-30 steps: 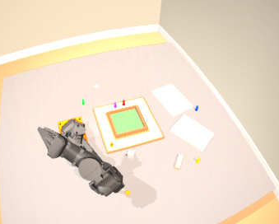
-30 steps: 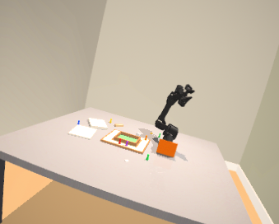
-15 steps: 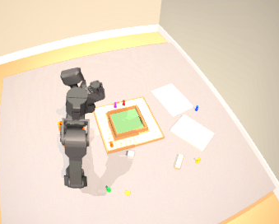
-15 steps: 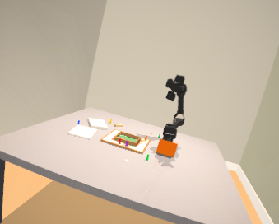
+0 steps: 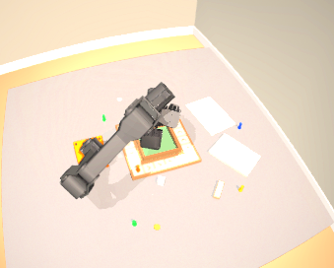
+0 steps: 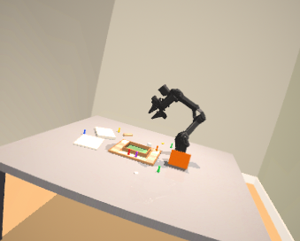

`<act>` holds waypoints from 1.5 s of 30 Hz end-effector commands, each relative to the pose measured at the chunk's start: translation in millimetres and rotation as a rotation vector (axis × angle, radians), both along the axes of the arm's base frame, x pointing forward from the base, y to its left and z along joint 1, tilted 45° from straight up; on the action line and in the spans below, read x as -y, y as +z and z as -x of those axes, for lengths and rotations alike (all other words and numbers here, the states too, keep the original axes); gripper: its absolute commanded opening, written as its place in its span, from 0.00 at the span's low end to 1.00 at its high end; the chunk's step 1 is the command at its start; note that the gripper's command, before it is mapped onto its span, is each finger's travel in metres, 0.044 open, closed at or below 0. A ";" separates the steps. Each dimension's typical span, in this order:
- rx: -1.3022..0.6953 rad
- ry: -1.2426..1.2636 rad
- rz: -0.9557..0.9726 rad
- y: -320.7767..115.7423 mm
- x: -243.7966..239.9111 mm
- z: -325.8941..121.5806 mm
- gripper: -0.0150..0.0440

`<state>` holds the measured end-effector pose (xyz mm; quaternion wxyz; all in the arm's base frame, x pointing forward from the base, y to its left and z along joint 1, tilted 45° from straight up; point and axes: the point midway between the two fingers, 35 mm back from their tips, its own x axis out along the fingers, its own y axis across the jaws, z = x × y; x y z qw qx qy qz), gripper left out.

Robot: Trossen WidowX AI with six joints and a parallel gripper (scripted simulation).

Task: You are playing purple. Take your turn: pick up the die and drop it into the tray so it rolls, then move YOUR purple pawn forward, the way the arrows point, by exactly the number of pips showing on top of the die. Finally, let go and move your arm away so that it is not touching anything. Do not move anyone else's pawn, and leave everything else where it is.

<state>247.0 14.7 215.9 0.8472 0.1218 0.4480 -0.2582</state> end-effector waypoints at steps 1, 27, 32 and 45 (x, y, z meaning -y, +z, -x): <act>-0.136 -0.135 0.158 -27.0 57.2 -0.2 0.72; -0.501 -0.373 0.371 -80.1 186.5 50.2 0.72; -0.501 -0.373 0.371 -85.7 192.1 51.2 0.72; -0.501 -0.374 0.373 -97.2 203.8 54.2 0.68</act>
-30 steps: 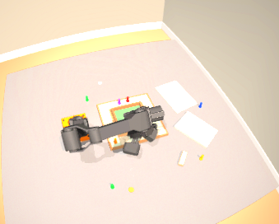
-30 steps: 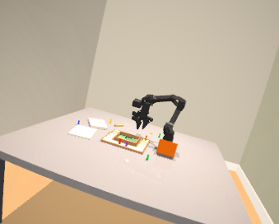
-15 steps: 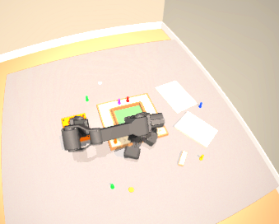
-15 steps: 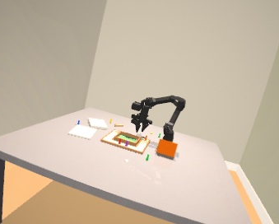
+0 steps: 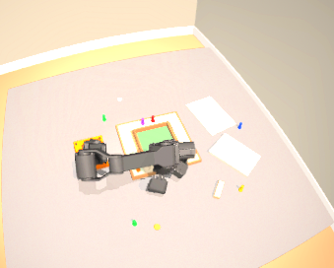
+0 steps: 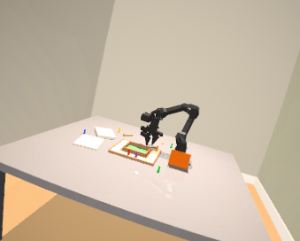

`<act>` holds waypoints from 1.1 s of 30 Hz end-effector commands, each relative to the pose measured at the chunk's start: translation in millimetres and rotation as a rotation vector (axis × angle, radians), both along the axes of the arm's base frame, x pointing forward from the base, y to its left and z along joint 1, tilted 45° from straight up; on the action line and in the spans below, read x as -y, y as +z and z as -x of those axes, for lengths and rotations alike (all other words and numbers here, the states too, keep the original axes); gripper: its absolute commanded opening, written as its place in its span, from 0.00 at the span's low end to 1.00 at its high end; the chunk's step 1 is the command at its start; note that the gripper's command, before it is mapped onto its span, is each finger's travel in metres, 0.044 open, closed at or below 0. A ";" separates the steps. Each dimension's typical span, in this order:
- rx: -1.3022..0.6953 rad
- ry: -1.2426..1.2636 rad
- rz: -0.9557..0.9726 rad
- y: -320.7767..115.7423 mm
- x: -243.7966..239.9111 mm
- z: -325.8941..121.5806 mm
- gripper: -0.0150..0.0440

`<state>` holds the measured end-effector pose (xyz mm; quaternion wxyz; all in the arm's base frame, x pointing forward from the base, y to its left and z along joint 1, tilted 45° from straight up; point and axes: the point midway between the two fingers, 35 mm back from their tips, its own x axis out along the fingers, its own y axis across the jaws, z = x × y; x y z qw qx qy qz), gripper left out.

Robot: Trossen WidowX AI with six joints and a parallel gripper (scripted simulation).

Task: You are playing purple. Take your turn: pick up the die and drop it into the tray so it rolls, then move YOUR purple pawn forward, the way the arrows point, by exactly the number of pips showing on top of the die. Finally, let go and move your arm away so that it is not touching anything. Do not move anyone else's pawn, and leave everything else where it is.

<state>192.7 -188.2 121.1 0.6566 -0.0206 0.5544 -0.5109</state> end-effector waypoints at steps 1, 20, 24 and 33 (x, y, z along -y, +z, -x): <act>-0.004 0.006 -0.004 -2.4 0.9 -0.1 0.63; 0.004 0.006 -0.020 13.2 -20.3 -10.3 0.25; 0.005 0.006 -0.027 25.3 -36.2 -15.3 0.25; -0.002 0.006 -0.025 55.1 -71.7 -19.7 0.25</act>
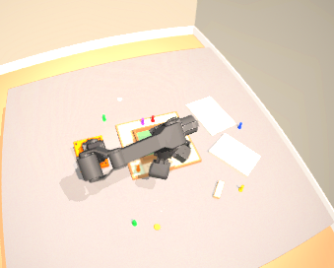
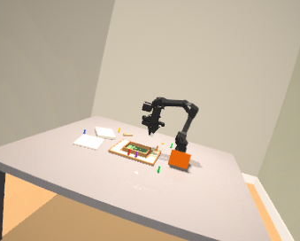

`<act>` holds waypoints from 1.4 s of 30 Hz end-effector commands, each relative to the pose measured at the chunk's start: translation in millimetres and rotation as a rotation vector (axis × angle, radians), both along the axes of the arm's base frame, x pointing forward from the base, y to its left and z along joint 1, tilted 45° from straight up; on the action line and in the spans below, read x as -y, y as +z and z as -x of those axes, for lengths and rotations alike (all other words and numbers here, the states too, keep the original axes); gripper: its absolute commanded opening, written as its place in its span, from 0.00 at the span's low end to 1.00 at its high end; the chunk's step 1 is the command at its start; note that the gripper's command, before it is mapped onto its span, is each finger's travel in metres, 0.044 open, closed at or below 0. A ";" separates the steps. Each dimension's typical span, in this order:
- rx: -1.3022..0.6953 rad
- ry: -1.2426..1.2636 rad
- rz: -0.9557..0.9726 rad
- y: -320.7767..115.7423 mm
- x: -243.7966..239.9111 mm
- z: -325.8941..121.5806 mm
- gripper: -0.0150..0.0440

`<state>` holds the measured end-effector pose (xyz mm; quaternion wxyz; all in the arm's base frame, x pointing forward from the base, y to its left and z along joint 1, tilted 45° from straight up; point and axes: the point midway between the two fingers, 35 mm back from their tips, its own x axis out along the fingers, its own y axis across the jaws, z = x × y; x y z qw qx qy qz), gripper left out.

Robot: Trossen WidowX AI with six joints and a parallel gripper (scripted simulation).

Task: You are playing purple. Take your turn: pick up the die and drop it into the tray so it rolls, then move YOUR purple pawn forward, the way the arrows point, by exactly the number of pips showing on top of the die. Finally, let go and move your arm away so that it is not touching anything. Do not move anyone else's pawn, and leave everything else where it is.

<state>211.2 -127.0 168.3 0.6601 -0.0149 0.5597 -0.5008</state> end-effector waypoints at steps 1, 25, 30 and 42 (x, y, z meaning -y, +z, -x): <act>-0.005 -0.004 0.002 11.4 -14.3 -1.2 0.25; -0.395 0.411 -0.069 -8.8 -51.1 -28.1 0.25; -0.512 0.537 -0.093 -20.6 -57.8 -35.2 0.25; -0.792 0.839 -0.149 -50.0 -74.5 -49.2 0.25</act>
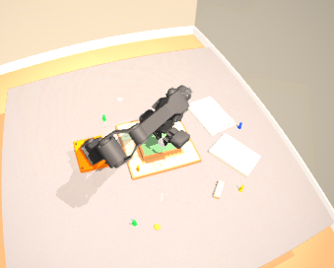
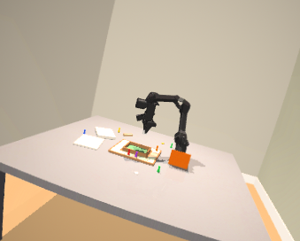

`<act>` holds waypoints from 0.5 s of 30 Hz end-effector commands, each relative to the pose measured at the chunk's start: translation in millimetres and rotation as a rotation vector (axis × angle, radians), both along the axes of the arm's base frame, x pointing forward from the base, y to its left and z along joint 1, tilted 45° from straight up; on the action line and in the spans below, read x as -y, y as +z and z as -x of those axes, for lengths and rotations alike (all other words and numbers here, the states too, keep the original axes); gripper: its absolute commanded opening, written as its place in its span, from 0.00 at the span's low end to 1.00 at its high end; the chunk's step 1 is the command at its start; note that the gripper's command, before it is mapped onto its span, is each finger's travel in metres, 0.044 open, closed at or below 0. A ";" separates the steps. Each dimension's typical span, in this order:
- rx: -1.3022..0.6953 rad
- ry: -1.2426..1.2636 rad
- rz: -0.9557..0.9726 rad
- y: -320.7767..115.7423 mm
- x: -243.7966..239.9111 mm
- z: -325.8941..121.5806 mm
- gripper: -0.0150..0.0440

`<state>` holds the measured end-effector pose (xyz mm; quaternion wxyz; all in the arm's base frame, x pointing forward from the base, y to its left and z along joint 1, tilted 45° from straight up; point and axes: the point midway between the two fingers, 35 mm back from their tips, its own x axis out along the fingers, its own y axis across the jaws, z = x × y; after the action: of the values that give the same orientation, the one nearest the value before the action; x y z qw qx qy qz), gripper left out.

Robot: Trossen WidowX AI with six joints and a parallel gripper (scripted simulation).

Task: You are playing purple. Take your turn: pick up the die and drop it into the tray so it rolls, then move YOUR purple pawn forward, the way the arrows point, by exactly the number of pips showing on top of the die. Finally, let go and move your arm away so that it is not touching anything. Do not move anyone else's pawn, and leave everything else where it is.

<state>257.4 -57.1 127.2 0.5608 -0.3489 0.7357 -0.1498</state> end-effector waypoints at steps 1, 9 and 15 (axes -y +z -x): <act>-0.096 0.094 -0.020 -11.4 -5.9 -3.9 0.25; -0.284 0.294 -0.055 -31.8 -17.4 -10.6 0.25; -0.426 0.444 -0.081 -47.3 -26.1 -14.3 0.25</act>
<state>270.4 -35.5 89.2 0.4524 -0.4812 0.7495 0.0442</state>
